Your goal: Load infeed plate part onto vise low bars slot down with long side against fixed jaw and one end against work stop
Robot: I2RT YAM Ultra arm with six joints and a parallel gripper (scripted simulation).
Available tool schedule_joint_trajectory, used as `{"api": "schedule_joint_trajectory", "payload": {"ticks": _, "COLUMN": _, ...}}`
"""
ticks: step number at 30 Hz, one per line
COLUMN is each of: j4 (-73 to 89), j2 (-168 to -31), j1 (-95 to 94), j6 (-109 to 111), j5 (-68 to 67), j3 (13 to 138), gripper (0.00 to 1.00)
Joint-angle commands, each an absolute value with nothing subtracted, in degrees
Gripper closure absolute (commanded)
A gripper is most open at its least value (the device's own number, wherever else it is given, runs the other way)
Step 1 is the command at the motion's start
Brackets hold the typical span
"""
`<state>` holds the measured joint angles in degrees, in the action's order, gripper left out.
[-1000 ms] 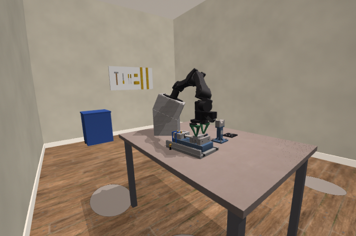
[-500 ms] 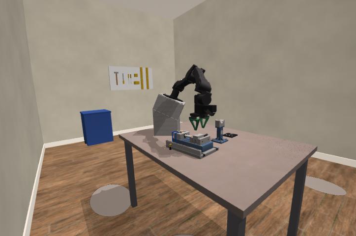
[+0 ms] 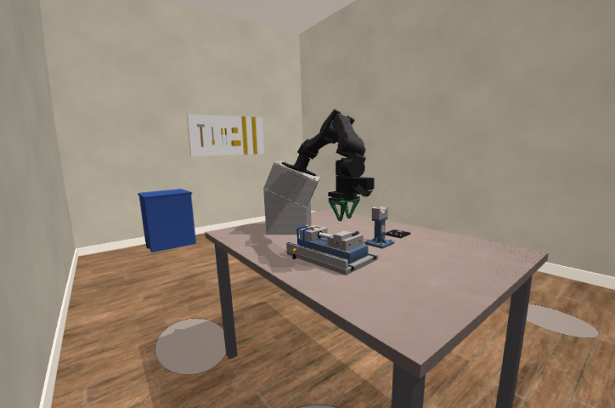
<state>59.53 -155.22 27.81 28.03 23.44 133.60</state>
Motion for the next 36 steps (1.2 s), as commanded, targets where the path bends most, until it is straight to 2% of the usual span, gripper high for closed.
{"api": "schedule_joint_trajectory", "payload": {"ticks": 1, "j4": 59.93, "j2": -153.26, "j1": 29.11, "j6": 28.33, "j5": 23.99, "j3": 132.57, "gripper": 1.00}}
{"api": "schedule_joint_trajectory", "payload": {"ticks": 32, "j4": 59.93, "j2": -153.26, "j1": 29.11, "j6": 28.33, "j5": 23.99, "j3": 132.57, "gripper": 1.00}}
{"api": "schedule_joint_trajectory", "payload": {"ticks": 36, "j4": 60.67, "j2": -156.14, "j1": 29.92, "j6": 29.15, "j5": 24.09, "j3": 135.99, "gripper": 1.00}}
